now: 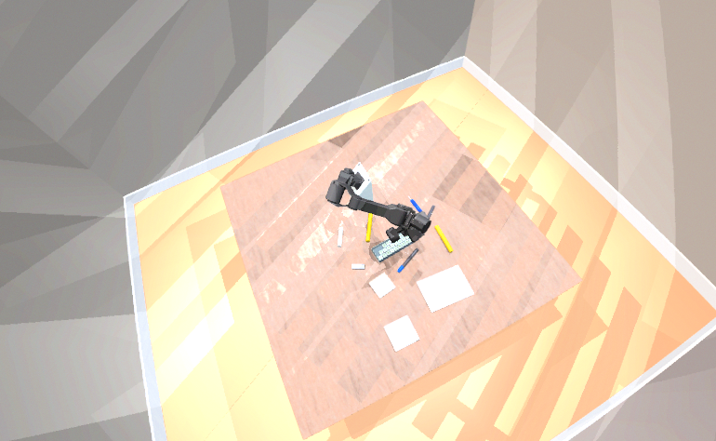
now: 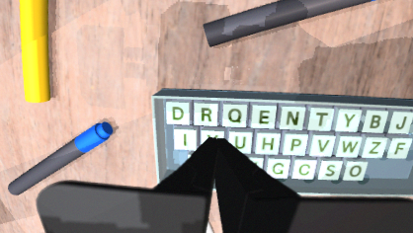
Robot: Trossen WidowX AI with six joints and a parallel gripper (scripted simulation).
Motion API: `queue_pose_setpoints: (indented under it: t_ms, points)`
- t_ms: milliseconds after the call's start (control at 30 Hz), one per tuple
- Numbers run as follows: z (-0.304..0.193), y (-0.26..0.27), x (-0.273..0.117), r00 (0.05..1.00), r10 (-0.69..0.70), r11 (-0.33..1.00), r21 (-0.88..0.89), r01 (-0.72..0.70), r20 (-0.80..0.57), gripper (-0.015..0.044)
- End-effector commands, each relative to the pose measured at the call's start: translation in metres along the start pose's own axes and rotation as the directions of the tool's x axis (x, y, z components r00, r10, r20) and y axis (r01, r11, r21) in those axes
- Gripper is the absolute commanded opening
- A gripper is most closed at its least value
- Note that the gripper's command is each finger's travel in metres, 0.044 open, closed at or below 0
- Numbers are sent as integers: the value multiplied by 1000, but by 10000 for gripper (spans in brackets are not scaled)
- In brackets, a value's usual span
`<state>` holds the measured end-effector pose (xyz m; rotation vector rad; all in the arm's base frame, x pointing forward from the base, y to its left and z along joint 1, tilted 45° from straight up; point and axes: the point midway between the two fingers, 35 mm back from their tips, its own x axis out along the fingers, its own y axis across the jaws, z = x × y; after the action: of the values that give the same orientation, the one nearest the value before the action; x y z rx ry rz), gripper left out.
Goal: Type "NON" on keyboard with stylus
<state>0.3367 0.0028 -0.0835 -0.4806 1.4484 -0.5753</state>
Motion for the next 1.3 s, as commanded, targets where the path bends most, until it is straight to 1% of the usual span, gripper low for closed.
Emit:
queue_pose_setpoints:
  t_ms: [0,333,533,1000,1167,1267]
  points:
    - [-18,7,21,993,-98,993,-76,93,-68,0]
    - [-18,5,20,993,-98,993,-76,93,-68,0]
    - [-13,-60,15,992,-102,992,-77,97,-68,0]
    - [-12,-65,14,992,-102,992,-77,97,-68,0]
    - [-7,-128,8,992,-105,992,-78,100,-69,0]
    - [-8,-131,8,992,-106,992,-78,101,-69,0]
